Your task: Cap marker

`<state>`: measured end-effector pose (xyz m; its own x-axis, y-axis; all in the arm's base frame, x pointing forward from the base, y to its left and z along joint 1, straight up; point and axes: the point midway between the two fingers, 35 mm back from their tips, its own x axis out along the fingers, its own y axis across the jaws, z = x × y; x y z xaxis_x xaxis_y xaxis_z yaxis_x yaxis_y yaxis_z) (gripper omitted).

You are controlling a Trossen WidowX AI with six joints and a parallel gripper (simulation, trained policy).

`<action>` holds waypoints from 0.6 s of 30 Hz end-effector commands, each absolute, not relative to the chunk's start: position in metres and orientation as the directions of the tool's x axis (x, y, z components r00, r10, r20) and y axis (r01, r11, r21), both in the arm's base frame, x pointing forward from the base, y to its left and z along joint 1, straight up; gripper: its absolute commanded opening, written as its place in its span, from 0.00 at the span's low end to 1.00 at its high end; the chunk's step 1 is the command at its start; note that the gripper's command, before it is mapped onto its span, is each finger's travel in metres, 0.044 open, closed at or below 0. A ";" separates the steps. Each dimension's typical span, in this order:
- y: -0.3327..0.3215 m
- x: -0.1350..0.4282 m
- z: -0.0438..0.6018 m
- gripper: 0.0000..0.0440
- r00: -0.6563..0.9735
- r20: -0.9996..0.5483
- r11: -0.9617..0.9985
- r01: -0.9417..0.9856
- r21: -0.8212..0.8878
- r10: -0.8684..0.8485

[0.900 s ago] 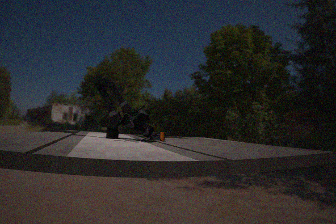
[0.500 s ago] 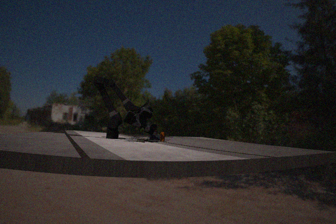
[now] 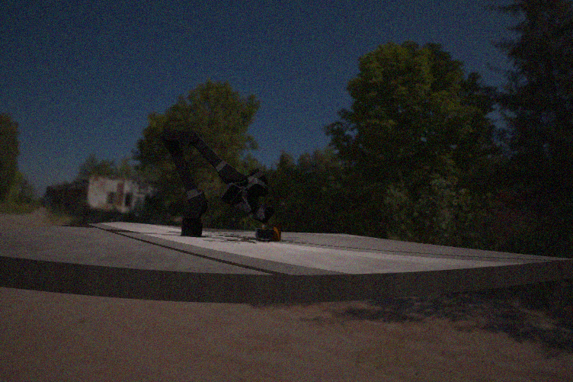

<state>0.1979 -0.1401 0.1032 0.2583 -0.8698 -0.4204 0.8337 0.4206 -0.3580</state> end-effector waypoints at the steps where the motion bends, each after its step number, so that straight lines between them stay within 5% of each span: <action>1: -0.137 0.206 0.106 0.57 0.268 -0.443 0.444 0.819 -0.362 -0.856; 18: -0.122 0.235 0.121 0.61 0.305 -0.537 0.545 0.752 -0.371 -0.787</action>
